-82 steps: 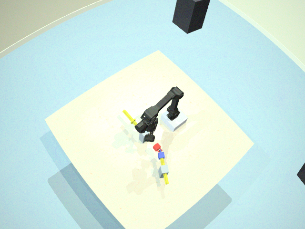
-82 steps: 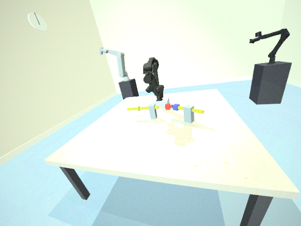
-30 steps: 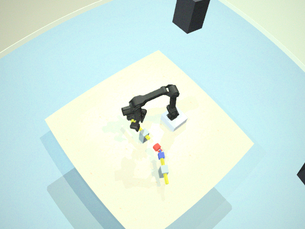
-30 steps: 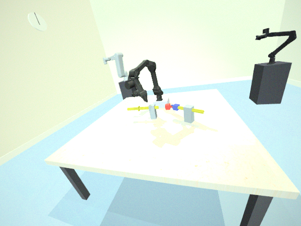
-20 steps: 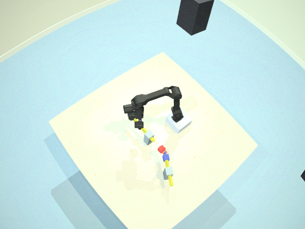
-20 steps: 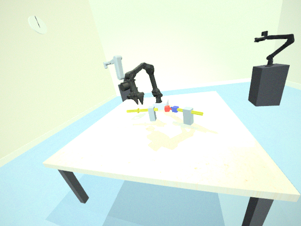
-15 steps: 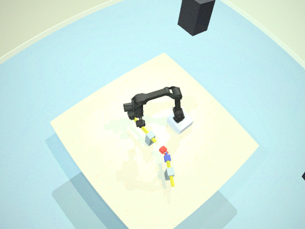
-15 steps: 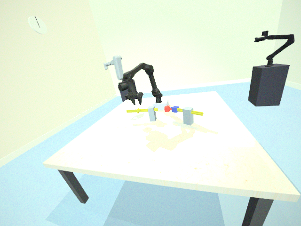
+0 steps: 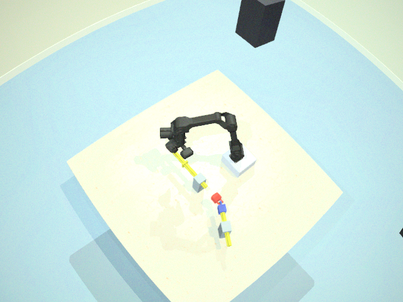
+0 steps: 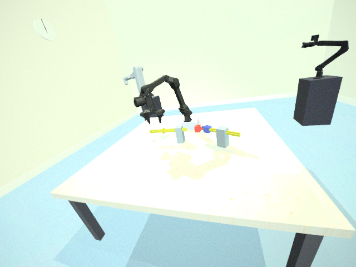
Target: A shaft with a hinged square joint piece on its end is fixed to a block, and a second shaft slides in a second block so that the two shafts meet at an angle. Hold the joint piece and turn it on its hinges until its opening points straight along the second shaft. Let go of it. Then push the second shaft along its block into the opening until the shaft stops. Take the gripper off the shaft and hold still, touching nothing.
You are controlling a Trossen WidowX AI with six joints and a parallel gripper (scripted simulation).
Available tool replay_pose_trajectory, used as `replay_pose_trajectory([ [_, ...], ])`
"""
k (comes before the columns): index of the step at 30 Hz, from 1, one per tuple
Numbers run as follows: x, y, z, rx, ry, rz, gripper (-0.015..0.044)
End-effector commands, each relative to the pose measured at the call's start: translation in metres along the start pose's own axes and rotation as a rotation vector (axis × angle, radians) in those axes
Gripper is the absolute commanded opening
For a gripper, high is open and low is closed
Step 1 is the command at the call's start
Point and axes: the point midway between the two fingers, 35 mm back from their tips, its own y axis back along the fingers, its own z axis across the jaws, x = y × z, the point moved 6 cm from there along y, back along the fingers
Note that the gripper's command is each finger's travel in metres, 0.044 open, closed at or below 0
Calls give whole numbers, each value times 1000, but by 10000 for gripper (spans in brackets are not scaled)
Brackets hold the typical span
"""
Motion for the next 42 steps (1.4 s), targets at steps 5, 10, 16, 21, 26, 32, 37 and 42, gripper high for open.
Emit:
replay_pose_trajectory([
  [5, 2, 2, -10, 25, 77, 11, 440],
  [10, 1, -4, -11, 26, -45, 10, 440],
  [16, 1, -13, -12, 26, -254, 7, 440],
  [21, 0, -21, -13, 26, -429, 4, 440],
  [26, 0, -29, -13, 25, -603, 2, 440],
  [32, 0, -38, -14, 25, -812, -1, 440],
  [37, 1, -46, -14, 24, -987, -3, 440],
  [42, 1, -54, -14, 24, -1161, -5, 440],
])
